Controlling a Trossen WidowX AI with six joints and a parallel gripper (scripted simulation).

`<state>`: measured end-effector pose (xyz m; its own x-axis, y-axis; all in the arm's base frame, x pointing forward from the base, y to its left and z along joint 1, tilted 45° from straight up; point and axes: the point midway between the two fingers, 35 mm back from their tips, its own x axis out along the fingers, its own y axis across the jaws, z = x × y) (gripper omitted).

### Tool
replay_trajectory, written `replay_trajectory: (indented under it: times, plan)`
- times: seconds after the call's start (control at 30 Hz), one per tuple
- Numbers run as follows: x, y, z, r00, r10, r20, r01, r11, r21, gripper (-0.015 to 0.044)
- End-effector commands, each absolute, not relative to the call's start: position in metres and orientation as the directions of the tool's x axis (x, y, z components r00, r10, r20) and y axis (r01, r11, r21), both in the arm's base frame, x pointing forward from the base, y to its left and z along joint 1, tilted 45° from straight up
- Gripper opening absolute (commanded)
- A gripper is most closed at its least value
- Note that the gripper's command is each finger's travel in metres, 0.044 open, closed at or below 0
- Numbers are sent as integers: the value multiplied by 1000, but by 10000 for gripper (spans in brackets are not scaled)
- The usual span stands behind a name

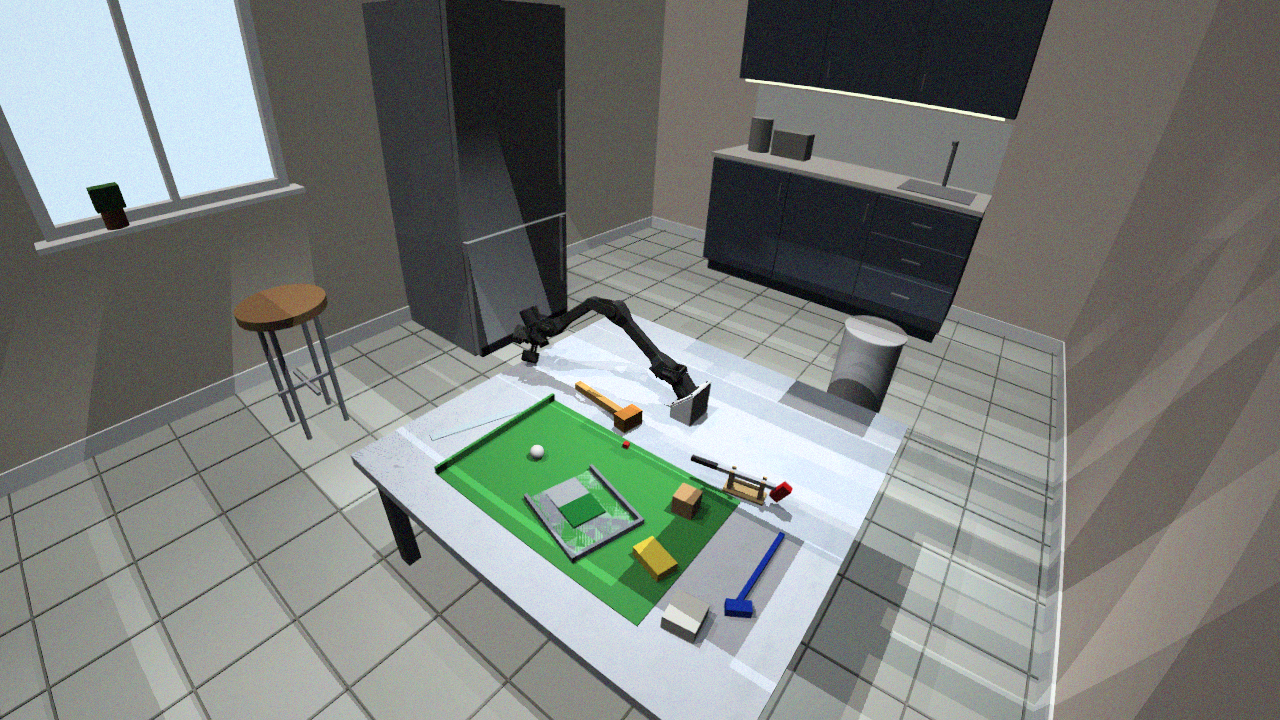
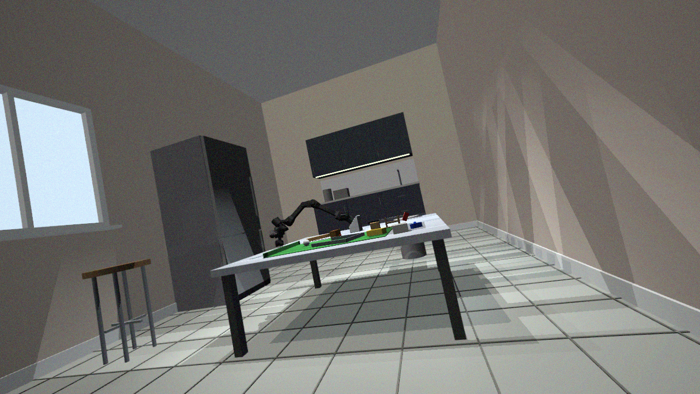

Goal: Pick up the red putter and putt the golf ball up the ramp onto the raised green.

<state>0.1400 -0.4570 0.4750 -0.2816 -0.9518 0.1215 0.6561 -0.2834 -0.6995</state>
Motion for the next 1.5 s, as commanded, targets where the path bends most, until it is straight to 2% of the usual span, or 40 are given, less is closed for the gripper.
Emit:
replay_trajectory:
  times: [0.0, 0.23, 0.5, 0.83, 1.17, 1.47]
  plan:
    - [188, -442, 463, -152, -984, 91, 679, -171, -714, 440]
    - [280, -403, 431, 95, -995, 17, 642, 48, -765, 440]
    - [372, -332, 388, 361, -929, -85, 524, 278, -805, 440]
    - [447, -239, 331, 590, -783, -195, 427, 508, -748, 440]
    - [500, -112, 218, 686, -558, -467, 15, 652, -758, 440]
    - [491, 15, 114, 623, -362, -694, -418, 596, -685, 440]
